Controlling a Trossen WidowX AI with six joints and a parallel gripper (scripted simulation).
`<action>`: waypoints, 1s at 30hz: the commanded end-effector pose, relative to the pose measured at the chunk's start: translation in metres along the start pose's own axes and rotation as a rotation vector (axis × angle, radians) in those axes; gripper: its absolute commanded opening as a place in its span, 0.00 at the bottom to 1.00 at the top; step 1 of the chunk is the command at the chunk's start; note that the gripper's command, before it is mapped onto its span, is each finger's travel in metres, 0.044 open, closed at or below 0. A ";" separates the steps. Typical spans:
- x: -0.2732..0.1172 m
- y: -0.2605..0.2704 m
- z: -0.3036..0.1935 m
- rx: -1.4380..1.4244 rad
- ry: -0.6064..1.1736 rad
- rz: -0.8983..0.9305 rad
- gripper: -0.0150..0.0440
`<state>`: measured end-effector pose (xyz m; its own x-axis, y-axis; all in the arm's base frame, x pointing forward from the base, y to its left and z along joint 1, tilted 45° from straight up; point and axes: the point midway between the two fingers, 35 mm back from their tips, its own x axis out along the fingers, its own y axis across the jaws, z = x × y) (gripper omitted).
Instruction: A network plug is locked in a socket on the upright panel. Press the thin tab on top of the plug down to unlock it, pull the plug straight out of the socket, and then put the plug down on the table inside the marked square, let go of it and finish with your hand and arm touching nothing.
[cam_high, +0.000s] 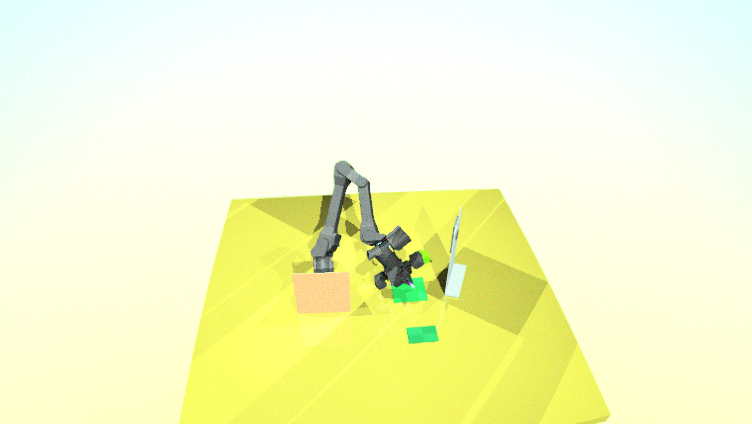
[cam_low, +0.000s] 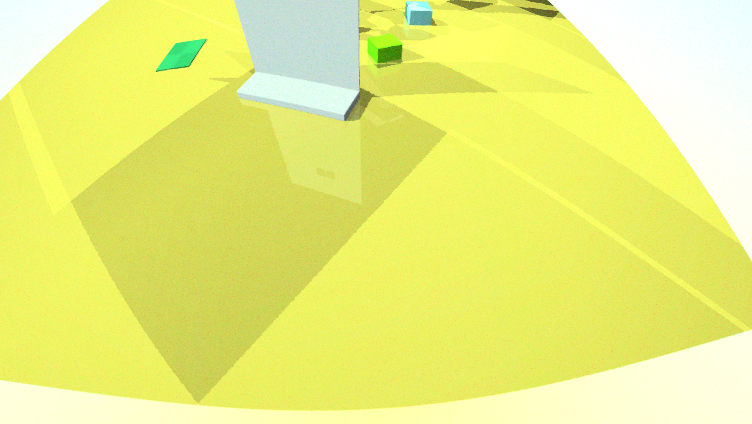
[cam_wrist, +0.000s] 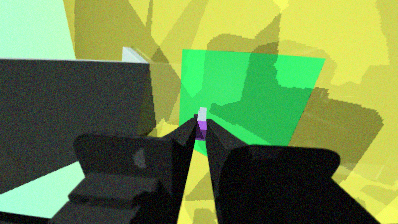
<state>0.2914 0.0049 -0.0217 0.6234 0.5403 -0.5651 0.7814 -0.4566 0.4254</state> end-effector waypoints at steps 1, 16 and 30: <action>0.003 -0.005 0.001 0.011 -0.005 -0.003 0.25; 0.008 -0.008 -0.002 0.011 -0.005 -0.003 0.25; 0.007 -0.007 -0.002 0.005 0.001 -0.003 0.52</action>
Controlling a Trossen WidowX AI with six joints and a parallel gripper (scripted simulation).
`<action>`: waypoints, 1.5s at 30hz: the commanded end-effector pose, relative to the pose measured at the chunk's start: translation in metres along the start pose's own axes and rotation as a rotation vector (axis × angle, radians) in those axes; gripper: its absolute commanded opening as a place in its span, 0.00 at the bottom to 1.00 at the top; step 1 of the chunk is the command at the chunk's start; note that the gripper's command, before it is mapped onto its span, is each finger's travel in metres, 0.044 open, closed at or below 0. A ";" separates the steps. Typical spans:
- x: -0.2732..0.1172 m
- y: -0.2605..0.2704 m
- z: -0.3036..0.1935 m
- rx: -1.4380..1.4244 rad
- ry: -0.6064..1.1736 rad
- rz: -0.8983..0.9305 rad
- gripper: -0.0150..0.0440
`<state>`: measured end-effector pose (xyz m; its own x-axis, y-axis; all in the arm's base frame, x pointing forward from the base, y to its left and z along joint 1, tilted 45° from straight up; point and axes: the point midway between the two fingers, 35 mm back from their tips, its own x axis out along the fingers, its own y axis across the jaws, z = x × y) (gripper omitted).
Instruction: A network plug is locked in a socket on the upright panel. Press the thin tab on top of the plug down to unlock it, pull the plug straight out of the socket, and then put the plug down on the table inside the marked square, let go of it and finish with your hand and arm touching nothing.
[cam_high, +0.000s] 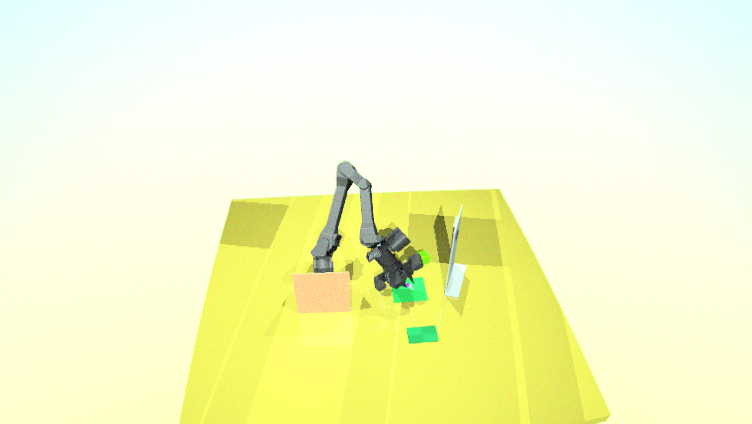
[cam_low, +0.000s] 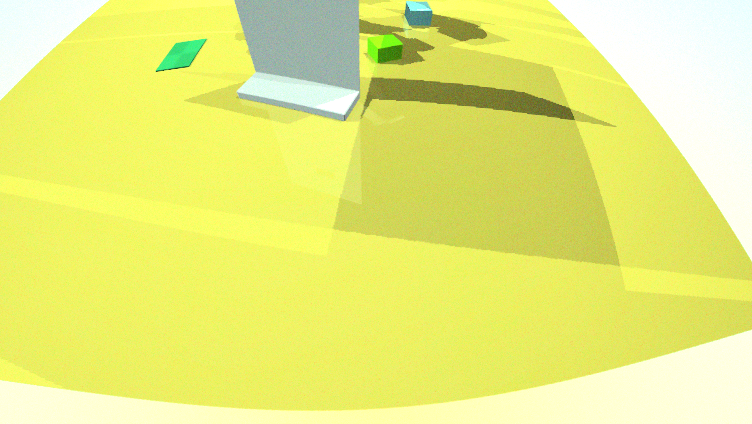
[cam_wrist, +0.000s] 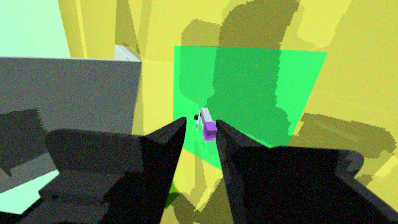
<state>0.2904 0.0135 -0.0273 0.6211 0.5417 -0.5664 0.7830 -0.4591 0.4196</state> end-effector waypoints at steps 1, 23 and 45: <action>0.000 0.000 0.000 -0.001 0.001 0.000 0.52; -0.021 0.001 0.002 0.002 -0.005 -0.002 0.52; -0.037 0.012 0.006 0.001 -0.013 -0.007 0.52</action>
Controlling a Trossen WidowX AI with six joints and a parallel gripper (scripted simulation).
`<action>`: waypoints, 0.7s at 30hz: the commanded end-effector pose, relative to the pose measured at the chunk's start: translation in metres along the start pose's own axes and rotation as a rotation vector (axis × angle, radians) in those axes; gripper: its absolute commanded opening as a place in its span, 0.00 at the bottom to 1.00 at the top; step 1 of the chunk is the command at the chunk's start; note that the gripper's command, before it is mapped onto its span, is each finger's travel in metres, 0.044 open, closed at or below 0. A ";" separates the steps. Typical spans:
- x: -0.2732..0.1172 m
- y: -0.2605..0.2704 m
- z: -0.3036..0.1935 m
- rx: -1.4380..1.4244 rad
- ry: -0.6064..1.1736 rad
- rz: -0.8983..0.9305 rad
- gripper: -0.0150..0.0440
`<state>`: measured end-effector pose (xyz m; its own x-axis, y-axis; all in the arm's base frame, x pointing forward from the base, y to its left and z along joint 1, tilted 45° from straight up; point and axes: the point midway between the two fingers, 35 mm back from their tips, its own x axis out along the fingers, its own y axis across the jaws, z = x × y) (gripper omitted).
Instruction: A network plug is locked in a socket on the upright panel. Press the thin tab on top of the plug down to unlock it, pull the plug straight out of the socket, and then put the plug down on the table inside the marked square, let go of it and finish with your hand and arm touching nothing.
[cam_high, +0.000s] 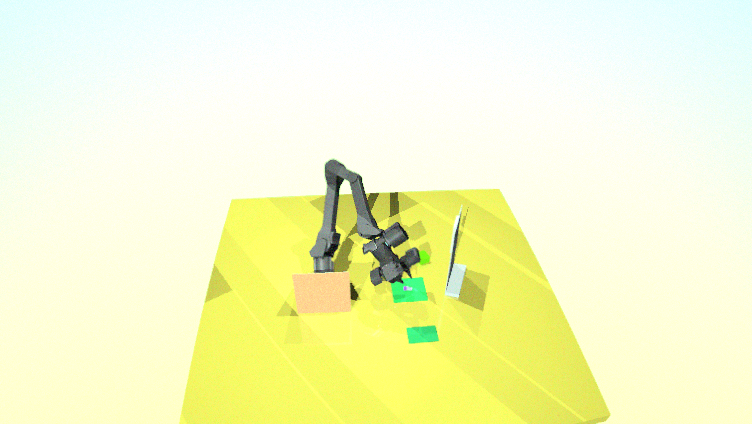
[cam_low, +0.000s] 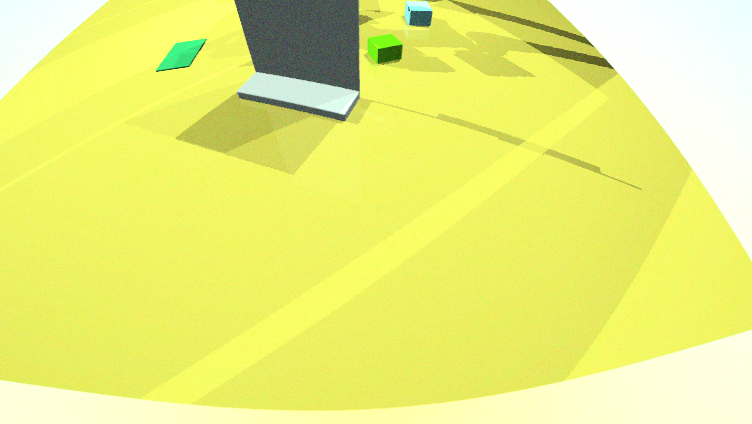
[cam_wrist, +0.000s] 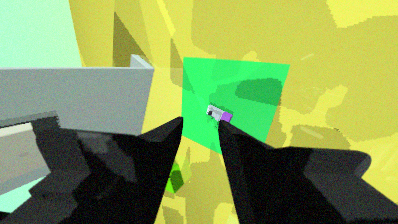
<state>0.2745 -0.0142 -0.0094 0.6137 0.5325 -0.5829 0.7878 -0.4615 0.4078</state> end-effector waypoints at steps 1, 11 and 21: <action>-0.003 0.004 -0.001 -0.009 0.005 0.002 0.52; -0.012 0.011 0.001 -0.010 0.002 0.000 0.52; -0.021 0.017 0.002 -0.010 0.001 -0.001 0.52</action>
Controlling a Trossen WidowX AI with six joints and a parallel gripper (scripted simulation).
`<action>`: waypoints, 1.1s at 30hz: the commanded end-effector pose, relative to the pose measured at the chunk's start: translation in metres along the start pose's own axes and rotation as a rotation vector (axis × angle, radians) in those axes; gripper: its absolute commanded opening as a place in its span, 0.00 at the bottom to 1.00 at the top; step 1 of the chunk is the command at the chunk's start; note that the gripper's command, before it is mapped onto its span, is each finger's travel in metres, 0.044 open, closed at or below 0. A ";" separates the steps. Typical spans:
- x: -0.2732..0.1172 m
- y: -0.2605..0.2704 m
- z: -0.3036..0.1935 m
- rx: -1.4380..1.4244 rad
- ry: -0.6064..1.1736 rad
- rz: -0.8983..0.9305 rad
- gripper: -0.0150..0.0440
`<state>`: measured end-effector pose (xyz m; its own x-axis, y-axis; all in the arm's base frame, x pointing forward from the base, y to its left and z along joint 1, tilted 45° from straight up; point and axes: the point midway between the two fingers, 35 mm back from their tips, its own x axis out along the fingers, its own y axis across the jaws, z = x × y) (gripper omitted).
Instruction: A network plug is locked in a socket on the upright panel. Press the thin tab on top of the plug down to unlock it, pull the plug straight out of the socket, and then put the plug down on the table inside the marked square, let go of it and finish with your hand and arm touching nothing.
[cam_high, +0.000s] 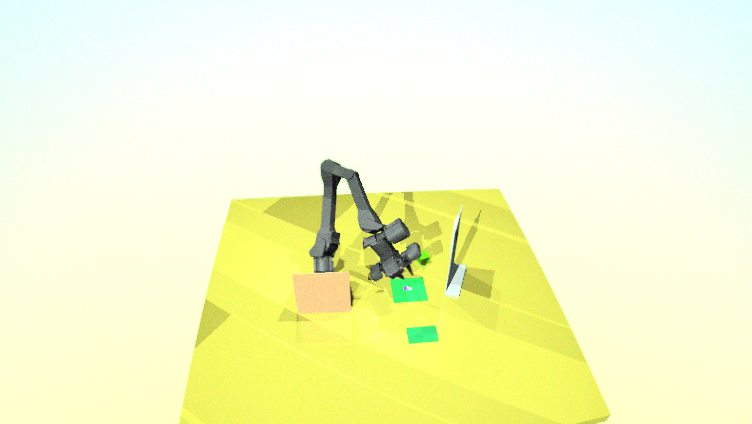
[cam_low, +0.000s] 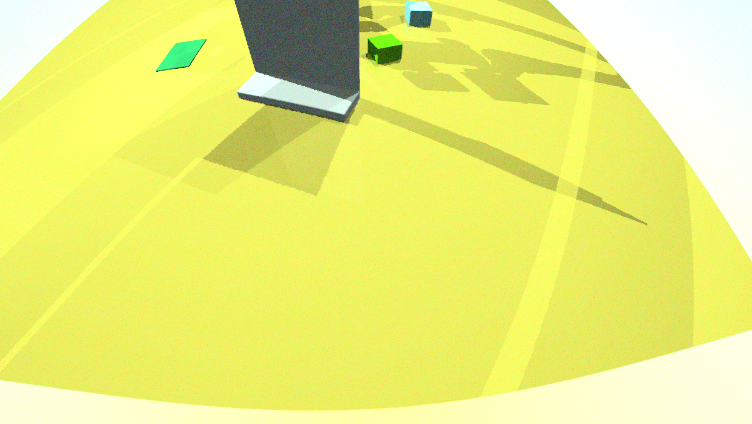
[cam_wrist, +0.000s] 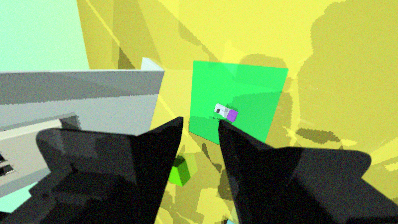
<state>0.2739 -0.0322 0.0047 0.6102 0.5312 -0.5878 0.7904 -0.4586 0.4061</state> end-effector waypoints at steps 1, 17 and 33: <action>-0.004 0.004 -0.001 -0.009 0.006 0.003 0.52; -0.021 0.013 -0.002 -0.008 0.007 0.004 0.52; -0.039 0.021 -0.004 -0.007 0.011 0.008 0.52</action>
<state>0.2668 -0.0579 0.0344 0.6130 0.5330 -0.5832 0.7883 -0.4618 0.4066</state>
